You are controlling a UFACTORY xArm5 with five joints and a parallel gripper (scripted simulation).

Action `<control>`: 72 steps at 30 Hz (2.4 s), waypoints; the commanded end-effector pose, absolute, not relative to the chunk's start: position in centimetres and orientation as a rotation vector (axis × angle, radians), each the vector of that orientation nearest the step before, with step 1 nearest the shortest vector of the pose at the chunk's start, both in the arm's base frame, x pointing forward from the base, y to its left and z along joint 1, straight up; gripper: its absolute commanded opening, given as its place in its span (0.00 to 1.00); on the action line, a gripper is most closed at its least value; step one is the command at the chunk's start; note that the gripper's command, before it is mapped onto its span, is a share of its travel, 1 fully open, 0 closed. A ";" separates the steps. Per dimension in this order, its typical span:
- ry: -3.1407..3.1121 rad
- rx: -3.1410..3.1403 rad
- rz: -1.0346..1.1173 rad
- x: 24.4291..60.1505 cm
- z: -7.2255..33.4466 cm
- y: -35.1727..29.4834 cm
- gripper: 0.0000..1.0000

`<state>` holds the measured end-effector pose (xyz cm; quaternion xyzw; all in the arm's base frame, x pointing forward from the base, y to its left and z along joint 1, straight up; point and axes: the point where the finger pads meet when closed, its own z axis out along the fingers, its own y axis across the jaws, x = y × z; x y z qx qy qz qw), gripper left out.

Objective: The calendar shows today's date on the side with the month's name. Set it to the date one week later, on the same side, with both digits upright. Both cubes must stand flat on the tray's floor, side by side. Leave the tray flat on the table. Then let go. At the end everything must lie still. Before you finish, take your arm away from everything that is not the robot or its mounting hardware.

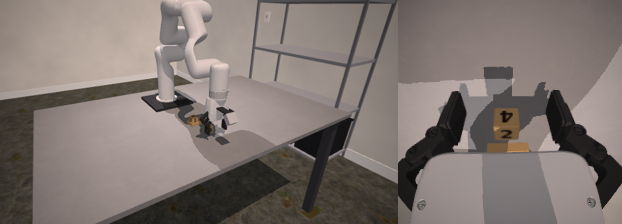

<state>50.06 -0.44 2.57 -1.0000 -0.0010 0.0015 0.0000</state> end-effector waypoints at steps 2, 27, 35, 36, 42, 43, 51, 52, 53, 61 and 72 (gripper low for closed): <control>-0.003 -3.142 -0.002 50.2 2.7 -0.4 1.00; -0.003 -3.142 -0.002 50.2 2.9 -0.4 1.00; -0.003 -3.142 -0.002 50.2 5.8 -0.4 1.00; -0.003 -3.142 -0.002 50.2 6.2 -0.4 1.00; -0.003 -3.142 -0.002 50.2 7.8 -0.4 1.00; -0.003 -3.142 -0.002 50.2 8.1 -0.4 1.00; -0.003 -3.142 -0.002 50.2 8.7 -0.4 1.00; -0.003 -3.142 -0.002 50.2 8.7 -0.4 1.00; -0.003 -3.142 -0.002 50.2 8.7 -0.4 1.00; -0.003 -3.142 -0.002 50.2 8.7 -0.4 1.00; 0.415 -3.114 -0.002 49.3 9.0 -0.5 1.00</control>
